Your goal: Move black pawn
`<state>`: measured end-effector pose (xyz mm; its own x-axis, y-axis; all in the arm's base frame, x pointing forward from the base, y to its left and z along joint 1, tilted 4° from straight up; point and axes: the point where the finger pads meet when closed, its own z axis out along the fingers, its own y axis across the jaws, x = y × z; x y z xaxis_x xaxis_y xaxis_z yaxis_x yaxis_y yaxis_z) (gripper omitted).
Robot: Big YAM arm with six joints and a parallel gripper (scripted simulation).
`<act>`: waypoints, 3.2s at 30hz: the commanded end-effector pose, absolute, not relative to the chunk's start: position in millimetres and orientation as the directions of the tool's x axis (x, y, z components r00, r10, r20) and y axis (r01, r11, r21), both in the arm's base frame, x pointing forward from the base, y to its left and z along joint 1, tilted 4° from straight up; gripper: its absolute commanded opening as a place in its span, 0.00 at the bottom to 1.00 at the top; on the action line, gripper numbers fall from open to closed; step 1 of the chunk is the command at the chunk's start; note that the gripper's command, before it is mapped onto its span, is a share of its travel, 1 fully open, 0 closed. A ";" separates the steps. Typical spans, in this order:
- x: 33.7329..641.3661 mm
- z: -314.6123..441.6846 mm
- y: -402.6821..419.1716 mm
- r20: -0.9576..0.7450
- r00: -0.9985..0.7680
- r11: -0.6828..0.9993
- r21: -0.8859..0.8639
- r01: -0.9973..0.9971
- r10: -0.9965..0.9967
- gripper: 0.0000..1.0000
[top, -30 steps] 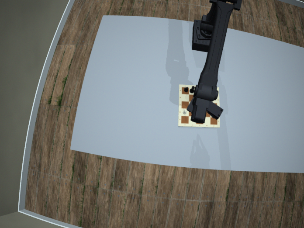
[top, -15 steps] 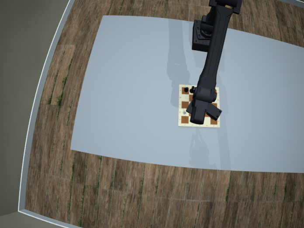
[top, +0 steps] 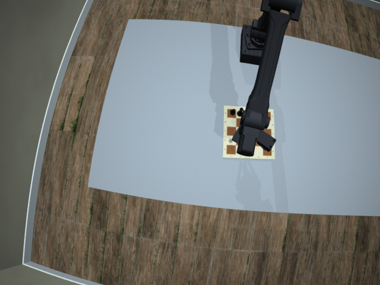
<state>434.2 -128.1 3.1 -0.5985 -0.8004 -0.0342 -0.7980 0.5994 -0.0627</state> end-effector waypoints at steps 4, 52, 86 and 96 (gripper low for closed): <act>442.2 3.2 -122.3 -0.043 -0.583 0.585 -0.078 -0.808 -0.811 0.34; 440.9 5.2 -122.2 -0.044 -0.582 0.583 -0.081 -0.808 -0.812 0.34; 444.1 19.0 -129.2 -0.054 -0.582 0.584 -0.110 -0.804 -0.811 0.34; 444.1 19.0 -129.2 -0.054 -0.582 0.584 -0.110 -0.804 -0.811 0.34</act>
<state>431.9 -127.4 -0.4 -0.5973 -0.8014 -0.0333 -0.7991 0.5981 -0.0605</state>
